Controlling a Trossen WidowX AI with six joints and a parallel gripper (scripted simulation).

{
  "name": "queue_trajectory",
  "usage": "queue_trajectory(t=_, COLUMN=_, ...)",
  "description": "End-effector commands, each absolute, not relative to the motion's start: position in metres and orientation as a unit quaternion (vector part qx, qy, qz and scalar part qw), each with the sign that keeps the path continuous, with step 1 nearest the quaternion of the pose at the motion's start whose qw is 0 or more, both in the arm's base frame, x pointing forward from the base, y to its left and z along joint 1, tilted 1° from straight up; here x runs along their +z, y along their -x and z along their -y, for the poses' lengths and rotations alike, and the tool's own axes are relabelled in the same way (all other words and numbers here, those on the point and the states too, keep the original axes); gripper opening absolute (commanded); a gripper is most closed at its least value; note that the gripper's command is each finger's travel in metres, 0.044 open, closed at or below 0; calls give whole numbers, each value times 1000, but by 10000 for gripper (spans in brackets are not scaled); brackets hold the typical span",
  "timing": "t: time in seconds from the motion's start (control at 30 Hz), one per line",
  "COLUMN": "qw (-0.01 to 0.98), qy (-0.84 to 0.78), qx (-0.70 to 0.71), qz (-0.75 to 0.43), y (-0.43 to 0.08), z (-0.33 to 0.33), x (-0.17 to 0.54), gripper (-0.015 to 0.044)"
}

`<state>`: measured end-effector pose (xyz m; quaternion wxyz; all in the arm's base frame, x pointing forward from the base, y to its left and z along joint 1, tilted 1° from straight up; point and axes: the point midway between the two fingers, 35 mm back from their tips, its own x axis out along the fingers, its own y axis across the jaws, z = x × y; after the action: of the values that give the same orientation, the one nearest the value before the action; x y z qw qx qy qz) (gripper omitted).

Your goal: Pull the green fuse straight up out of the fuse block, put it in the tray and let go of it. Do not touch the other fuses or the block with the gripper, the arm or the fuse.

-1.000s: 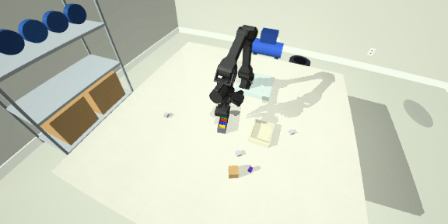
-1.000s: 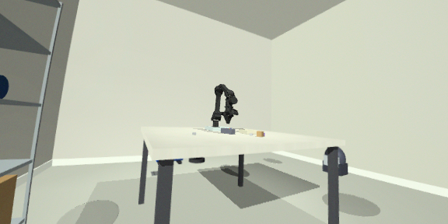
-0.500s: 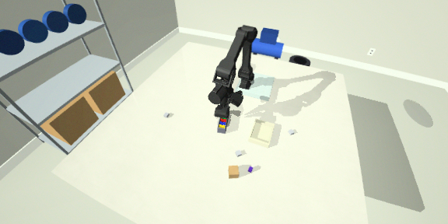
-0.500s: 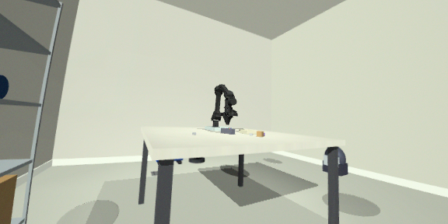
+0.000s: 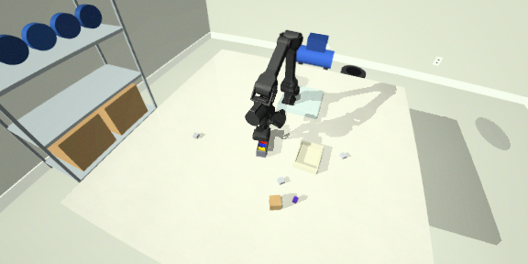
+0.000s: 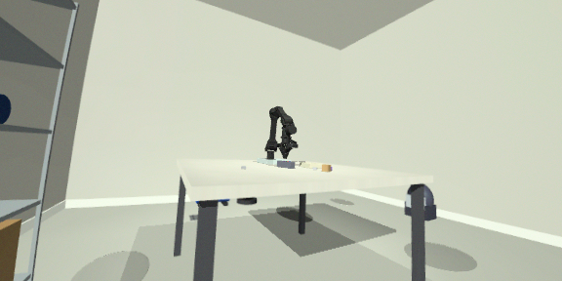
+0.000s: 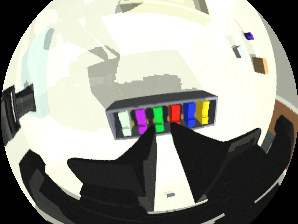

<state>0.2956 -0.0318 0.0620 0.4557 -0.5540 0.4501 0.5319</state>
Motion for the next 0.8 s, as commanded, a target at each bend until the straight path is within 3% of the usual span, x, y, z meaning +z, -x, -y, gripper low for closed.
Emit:
queue_trajectory(t=0.0, qw=455, qy=552, qx=536, qz=-448, y=-294, z=31, x=56, gripper=72)
queue_trajectory(t=0.77, qw=455, qy=552, qx=536, qz=-448, y=-294, z=32, x=48, gripper=72)
